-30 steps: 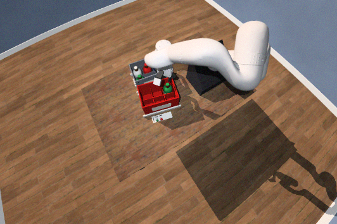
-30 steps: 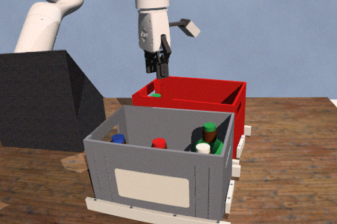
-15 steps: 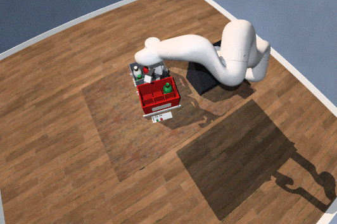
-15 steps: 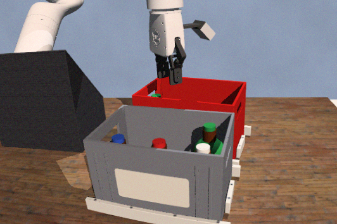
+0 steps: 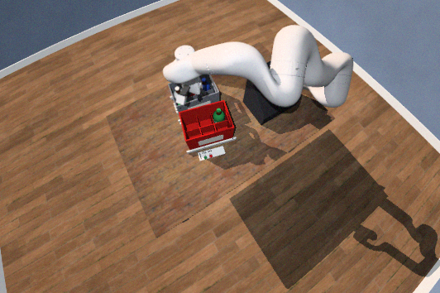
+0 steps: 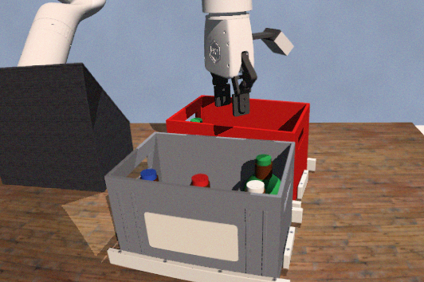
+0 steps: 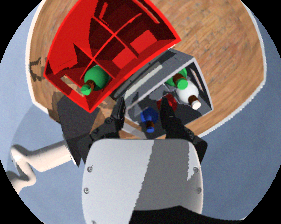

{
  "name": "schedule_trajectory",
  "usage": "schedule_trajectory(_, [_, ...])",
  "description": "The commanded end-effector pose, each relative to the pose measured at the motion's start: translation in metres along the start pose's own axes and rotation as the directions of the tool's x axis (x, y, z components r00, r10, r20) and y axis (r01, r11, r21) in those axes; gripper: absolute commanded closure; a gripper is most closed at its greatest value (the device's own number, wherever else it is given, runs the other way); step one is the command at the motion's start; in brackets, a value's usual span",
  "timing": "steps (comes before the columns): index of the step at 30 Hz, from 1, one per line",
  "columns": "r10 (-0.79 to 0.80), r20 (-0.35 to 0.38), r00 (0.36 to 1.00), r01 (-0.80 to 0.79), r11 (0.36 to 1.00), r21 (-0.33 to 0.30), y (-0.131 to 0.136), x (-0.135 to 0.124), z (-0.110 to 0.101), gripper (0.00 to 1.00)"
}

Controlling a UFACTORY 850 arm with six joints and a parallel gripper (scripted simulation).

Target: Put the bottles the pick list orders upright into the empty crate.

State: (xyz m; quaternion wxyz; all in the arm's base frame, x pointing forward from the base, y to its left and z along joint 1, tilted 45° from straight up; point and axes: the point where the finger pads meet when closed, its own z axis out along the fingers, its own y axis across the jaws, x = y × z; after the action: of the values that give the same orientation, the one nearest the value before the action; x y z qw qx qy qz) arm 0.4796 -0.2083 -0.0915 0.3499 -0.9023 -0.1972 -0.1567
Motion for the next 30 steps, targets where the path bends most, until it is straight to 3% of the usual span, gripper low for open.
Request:
schedule_trajectory(1, [0.000,0.000,1.000,0.000,1.000,0.002,0.028,0.003,0.000,0.35])
schedule_trajectory(16, [0.000,0.000,1.000,0.000,1.000,0.002,0.093,0.006,0.000,0.35])
schedule_trajectory(30, [0.000,0.000,1.000,0.000,1.000,0.002,0.093,0.006,0.000,0.35])
